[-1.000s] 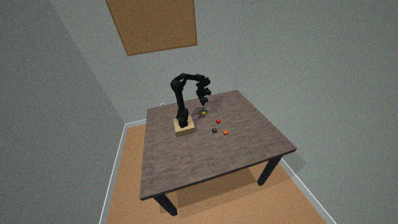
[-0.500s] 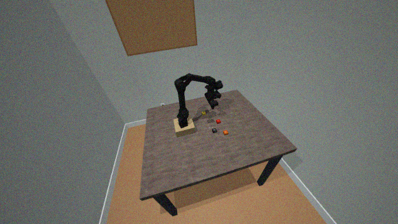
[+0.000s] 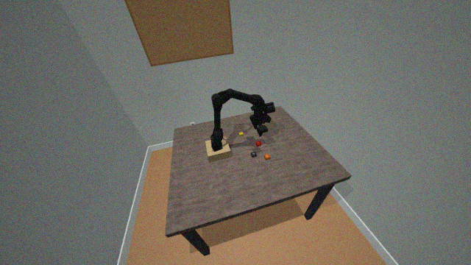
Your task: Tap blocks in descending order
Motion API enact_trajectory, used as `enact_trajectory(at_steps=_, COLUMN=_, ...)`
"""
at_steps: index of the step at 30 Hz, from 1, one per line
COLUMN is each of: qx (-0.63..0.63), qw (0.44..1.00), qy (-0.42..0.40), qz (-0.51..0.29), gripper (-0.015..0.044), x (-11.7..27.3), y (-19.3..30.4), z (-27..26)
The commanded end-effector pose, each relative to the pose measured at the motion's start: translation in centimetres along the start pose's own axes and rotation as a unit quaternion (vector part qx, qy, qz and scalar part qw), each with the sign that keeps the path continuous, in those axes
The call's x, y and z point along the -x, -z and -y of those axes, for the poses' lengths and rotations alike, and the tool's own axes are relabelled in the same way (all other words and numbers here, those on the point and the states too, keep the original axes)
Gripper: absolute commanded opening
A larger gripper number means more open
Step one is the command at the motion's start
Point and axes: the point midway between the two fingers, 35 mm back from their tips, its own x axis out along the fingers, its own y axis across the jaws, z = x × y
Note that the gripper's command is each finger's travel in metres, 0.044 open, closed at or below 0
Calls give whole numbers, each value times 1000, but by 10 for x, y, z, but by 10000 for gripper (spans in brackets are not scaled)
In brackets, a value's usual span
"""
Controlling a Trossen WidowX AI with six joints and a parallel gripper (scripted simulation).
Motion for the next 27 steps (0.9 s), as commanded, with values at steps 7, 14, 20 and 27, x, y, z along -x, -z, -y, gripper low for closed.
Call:
enact_trajectory(at_steps=7, qx=1, qw=1000, qy=-1, qz=-4, gripper=400, x=-2, y=0, z=2)
enact_trajectory(at_steps=14, qx=2, qw=1000, qy=0, qz=-4, gripper=400, x=-2, y=-4, z=13)
enact_trajectory(at_steps=20, qx=5, qw=1000, qy=7, qz=-1, gripper=400, x=0, y=-17, z=94)
enact_trajectory(at_steps=27, qx=1, qw=1000, qy=5, qz=-4, gripper=400, x=-1, y=-15, z=127)
